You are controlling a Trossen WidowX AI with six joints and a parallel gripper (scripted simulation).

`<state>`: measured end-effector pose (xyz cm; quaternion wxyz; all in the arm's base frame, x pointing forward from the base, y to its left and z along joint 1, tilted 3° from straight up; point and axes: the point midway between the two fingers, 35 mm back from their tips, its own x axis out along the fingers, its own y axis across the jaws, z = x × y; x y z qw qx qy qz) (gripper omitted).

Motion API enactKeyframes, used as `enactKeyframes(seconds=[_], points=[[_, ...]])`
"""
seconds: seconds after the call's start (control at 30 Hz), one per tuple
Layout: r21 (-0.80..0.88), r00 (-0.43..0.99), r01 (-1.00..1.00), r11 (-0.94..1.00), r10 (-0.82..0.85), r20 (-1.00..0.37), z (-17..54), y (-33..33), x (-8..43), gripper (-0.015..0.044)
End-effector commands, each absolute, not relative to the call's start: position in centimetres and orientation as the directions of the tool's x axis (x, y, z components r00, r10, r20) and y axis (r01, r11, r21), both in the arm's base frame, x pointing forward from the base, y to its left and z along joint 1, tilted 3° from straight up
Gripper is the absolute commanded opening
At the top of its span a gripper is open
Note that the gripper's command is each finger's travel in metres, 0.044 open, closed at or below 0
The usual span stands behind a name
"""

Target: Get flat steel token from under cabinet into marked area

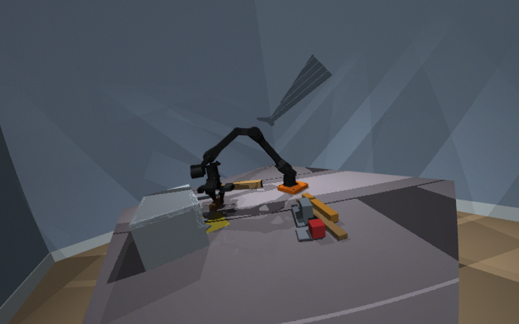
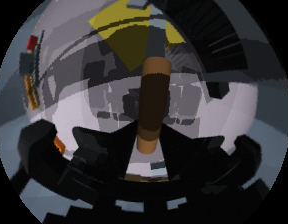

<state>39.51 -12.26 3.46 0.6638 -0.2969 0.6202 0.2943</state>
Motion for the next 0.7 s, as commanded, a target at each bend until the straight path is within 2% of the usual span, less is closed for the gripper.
enactKeyframes(seconds=[0.0,0.67], points=[[-0.024,0.056,-0.76,0.65,0.03,-0.998,3.4,-11.7,39.2,0.0],[-0.023,0.055,-0.76,0.65,0.03,-0.998,3.3,-11.6,38.0,0.0]])
